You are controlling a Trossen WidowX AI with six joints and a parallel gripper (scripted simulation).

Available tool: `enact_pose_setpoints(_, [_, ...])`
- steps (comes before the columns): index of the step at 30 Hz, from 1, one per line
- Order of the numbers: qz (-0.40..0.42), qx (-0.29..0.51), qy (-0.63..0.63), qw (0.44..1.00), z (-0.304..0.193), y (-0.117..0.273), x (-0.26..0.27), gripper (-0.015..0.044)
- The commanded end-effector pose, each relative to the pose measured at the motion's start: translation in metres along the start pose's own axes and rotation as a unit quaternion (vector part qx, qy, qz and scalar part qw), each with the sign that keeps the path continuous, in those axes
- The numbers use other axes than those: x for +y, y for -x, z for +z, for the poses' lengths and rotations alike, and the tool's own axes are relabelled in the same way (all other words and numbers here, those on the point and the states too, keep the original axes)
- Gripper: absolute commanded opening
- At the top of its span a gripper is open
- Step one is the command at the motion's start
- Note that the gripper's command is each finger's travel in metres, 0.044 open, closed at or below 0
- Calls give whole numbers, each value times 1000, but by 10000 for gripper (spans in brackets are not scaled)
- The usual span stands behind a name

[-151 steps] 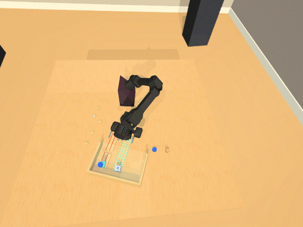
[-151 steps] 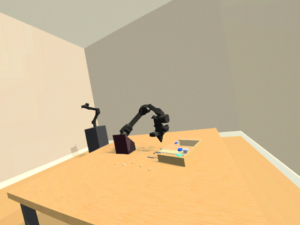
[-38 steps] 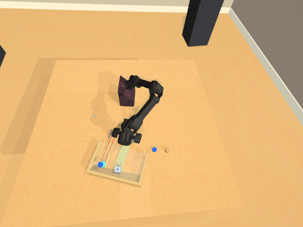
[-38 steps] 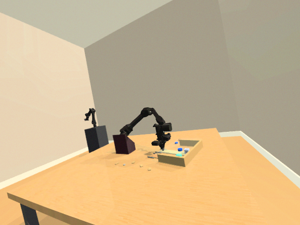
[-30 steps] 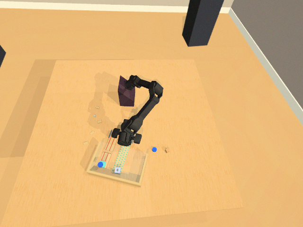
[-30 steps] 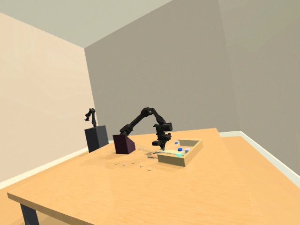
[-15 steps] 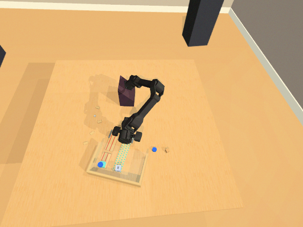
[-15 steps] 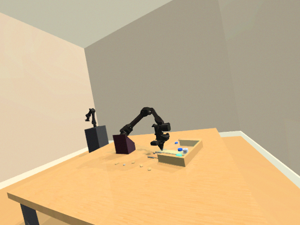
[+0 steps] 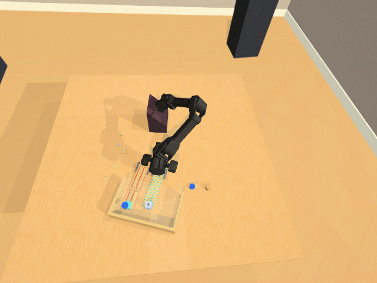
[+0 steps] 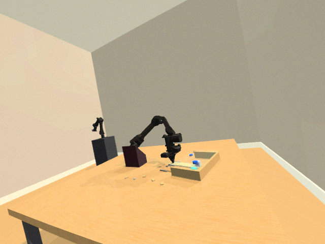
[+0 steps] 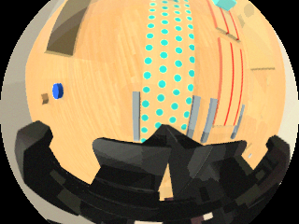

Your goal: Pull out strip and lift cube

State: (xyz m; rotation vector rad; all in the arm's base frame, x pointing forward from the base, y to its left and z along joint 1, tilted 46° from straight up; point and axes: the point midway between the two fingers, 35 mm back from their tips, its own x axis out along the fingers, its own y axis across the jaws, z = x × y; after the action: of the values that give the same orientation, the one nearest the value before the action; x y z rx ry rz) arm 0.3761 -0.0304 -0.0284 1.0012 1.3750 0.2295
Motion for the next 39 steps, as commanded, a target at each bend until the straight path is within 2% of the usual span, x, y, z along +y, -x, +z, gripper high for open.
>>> enact_pose_setpoints(1, [0, 11, -3, 1000, -11, -6, 2, 0])
enact_pose_setpoints(39, [0, 12, -4, 1000, -69, -5, 0, 0])
